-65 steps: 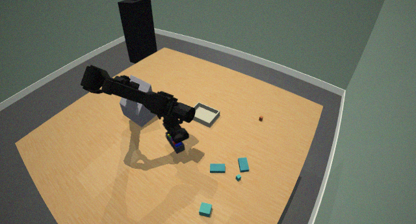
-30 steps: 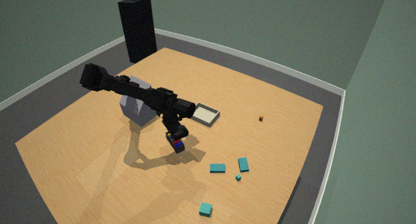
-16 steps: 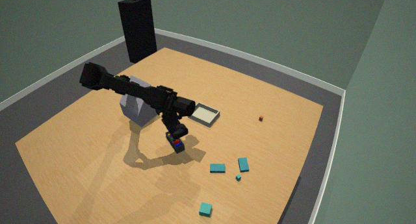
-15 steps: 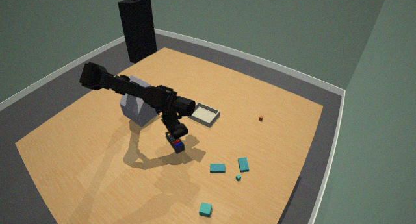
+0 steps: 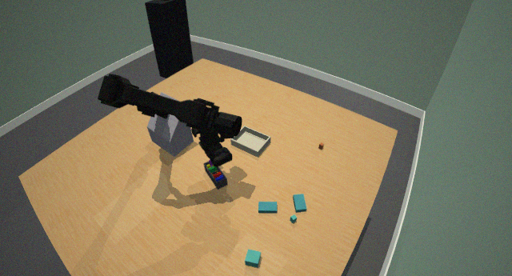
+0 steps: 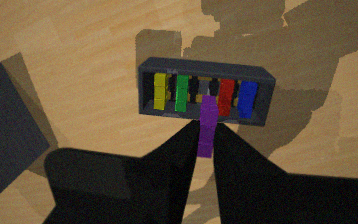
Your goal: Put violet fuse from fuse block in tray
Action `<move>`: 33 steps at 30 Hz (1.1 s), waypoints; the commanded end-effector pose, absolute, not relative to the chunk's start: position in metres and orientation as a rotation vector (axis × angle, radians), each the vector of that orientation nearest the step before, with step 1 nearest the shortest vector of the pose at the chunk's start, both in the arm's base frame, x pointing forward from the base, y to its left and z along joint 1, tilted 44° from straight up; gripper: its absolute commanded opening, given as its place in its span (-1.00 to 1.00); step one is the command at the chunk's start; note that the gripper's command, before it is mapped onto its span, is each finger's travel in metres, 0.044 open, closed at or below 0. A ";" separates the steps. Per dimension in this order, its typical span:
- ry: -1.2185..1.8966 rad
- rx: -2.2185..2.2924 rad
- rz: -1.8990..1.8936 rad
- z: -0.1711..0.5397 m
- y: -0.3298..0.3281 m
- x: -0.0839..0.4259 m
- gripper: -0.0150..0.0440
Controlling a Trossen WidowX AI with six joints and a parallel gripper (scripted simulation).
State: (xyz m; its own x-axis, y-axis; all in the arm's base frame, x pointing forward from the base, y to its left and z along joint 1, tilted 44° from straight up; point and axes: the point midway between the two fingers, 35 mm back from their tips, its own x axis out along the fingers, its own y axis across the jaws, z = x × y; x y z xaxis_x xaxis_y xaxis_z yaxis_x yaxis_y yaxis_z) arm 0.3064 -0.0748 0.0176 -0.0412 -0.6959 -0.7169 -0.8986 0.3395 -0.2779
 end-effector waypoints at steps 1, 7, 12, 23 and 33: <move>1.785 -1.411 0.325 0.009 -0.062 0.312 -0.49; 1.778 -1.406 0.334 -0.012 -0.037 0.323 -0.49; 1.774 -1.402 0.340 -0.030 -0.016 0.330 -0.49; 1.773 -1.399 0.342 -0.074 0.032 0.334 -0.49; 1.778 -1.401 0.333 -0.116 0.072 0.326 -0.49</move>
